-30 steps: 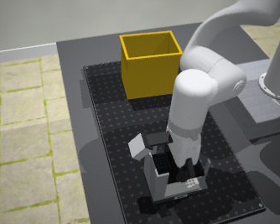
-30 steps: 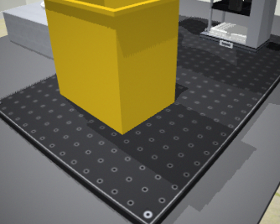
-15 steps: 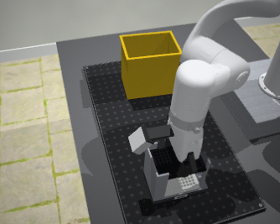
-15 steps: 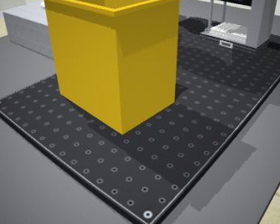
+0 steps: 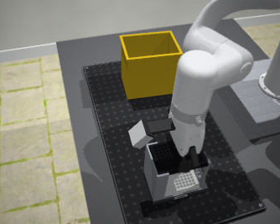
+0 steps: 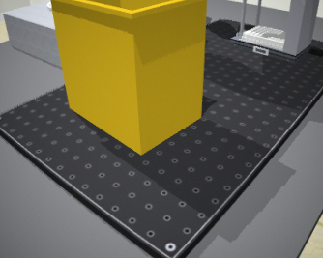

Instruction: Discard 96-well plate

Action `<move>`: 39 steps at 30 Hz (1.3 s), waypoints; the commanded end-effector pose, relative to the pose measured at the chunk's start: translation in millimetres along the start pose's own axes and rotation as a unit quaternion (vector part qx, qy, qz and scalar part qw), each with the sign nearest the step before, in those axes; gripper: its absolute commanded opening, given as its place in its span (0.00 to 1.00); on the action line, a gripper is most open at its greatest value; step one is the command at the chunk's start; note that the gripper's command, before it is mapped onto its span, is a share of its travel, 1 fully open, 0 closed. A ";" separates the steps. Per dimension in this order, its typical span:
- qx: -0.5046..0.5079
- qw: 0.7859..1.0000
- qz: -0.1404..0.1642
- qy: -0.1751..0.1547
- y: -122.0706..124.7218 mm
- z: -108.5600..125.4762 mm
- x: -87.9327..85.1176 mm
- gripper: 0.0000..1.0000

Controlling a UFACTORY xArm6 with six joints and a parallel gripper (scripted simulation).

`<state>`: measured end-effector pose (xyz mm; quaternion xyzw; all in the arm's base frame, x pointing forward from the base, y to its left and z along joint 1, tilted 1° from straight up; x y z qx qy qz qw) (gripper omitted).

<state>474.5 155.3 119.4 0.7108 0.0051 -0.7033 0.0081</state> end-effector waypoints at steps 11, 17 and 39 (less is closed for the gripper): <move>0.000 1.000 -0.001 0.002 -0.4 -1.2 -21.8 0.00; 0.000 1.000 -0.001 0.002 -0.4 -1.2 -31.8 0.00; 0.000 1.000 -0.001 0.002 -0.3 -1.1 -61.9 0.00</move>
Point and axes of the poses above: the point where the finger pads meet when closed, its own x axis out along the fingers, its own y axis across the jaws, z = x × y, the point moved 4 cm from there along -x, back along the fingers, and after that the axes turned 9 degrees about -x, right-handed, at the moved point
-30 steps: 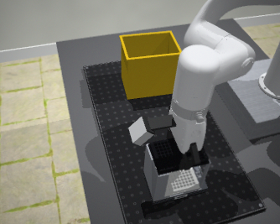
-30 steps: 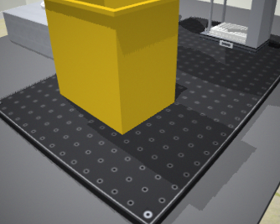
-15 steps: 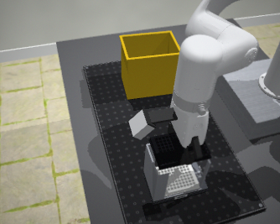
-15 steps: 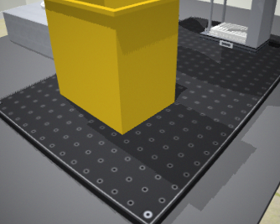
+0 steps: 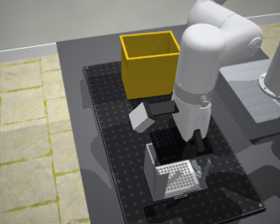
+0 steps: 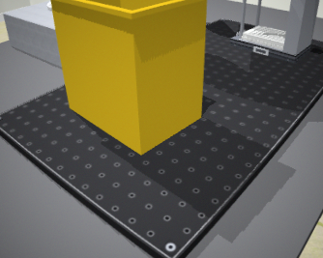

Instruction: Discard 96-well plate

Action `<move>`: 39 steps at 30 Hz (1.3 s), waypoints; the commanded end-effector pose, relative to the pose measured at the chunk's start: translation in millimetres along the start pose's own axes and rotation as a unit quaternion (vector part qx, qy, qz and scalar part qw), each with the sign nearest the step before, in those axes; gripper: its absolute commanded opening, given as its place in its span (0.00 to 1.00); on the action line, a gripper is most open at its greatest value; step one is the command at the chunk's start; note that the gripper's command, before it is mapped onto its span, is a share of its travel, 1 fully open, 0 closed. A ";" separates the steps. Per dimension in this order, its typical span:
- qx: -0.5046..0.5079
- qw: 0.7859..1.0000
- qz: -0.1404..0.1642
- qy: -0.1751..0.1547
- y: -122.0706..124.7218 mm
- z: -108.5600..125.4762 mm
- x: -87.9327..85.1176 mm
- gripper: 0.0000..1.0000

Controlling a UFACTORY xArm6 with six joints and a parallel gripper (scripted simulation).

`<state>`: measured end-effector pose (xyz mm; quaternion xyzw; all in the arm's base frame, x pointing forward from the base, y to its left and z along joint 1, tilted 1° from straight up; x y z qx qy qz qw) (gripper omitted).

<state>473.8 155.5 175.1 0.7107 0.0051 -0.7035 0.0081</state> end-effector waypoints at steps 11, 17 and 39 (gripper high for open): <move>0.000 1.000 -0.001 0.002 -0.3 -1.2 -24.5 0.00; 0.000 1.000 -0.001 0.002 -0.3 -1.1 -31.2 0.00; 0.000 1.000 -0.001 0.002 -0.3 -1.1 -52.9 0.00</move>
Point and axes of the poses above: the point where the finger pads meet when closed, its own x axis out along the fingers, its own y axis across the jaws, z = x × y, the point moved 4 cm from there along -x, back along the fingers, and after that the axes turned 9 degrees about -x, right-handed, at the moved point
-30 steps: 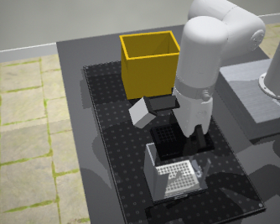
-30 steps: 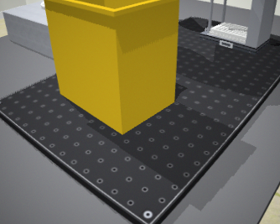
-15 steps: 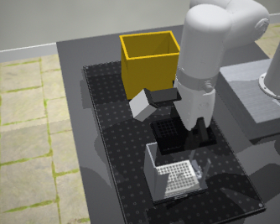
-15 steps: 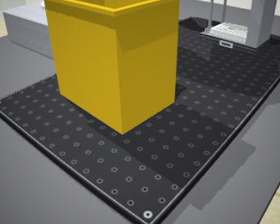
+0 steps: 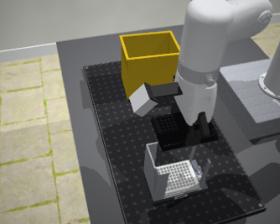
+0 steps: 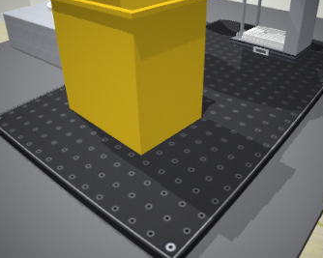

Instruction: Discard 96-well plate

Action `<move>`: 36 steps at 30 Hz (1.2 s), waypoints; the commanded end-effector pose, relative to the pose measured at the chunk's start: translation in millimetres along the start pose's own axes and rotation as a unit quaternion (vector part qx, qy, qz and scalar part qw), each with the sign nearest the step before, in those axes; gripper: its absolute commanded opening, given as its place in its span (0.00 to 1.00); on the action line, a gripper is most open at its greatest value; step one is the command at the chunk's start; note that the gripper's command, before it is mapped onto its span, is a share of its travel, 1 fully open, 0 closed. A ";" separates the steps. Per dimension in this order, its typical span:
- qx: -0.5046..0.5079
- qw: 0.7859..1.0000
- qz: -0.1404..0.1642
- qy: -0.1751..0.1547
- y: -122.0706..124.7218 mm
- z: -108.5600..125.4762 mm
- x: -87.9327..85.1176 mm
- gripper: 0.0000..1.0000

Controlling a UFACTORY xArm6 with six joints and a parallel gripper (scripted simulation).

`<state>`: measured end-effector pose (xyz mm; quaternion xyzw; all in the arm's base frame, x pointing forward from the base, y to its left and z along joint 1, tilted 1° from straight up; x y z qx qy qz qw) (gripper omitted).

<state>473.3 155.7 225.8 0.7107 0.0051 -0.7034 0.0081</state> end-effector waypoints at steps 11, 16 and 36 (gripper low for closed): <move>0.024 1.000 -0.001 0.002 19.0 4.2 -1.3 0.00; 0.024 1.000 -0.001 0.002 35.0 8.7 -0.6 0.00; 0.024 1.000 0.000 0.002 92.9 24.6 2.2 0.00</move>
Point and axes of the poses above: the point where the finger pads meet when closed, its own x axis out along the fingers, its own y axis across the jaws, z = x × y, the point moved 4 cm from there along -x, back along the fingers, and after that the axes turned 9 degrees about -x, right-handed, at the moved point
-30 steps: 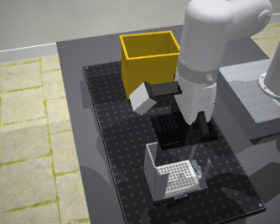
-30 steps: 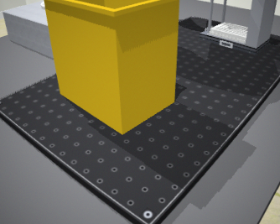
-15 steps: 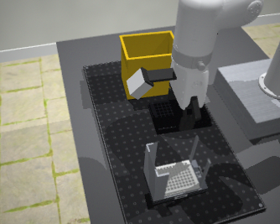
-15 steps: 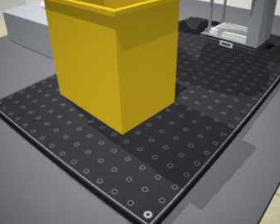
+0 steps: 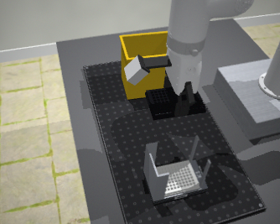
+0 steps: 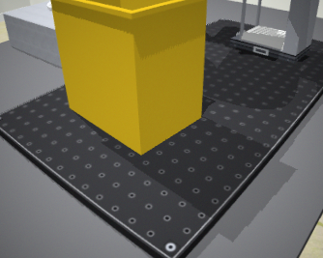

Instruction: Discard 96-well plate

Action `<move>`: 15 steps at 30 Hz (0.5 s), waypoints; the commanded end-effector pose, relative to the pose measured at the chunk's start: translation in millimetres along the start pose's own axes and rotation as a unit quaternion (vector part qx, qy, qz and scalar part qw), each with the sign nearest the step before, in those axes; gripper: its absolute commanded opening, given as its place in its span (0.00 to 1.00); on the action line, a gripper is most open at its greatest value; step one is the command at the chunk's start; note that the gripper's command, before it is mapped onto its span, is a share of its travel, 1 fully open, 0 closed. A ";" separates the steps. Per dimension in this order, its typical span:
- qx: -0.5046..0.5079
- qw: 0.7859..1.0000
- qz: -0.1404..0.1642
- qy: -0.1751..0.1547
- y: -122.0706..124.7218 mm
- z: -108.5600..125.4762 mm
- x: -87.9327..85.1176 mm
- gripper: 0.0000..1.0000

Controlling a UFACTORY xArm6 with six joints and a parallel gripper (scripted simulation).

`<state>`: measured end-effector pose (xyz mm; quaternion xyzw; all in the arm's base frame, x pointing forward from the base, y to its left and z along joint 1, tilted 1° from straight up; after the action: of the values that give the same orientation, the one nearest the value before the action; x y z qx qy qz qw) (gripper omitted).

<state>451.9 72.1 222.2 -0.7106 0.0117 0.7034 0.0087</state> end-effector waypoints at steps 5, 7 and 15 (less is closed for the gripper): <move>0.000 1.000 -0.001 0.002 26.0 4.8 -0.7 0.00; 0.000 1.000 -0.001 0.002 26.0 4.8 -0.7 0.00; 0.000 1.000 0.000 0.002 52.1 10.7 0.5 0.00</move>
<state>441.1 30.1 220.4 -0.7107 0.0117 0.7034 0.0086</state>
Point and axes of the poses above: the point where the finger pads meet when closed, its own x axis out along the fingers, its own y axis across the jaws, z = x × y, the point moved 4 cm from there along -x, back along the fingers, and after that the axes turned 9 degrees about -x, right-handed, at the moved point
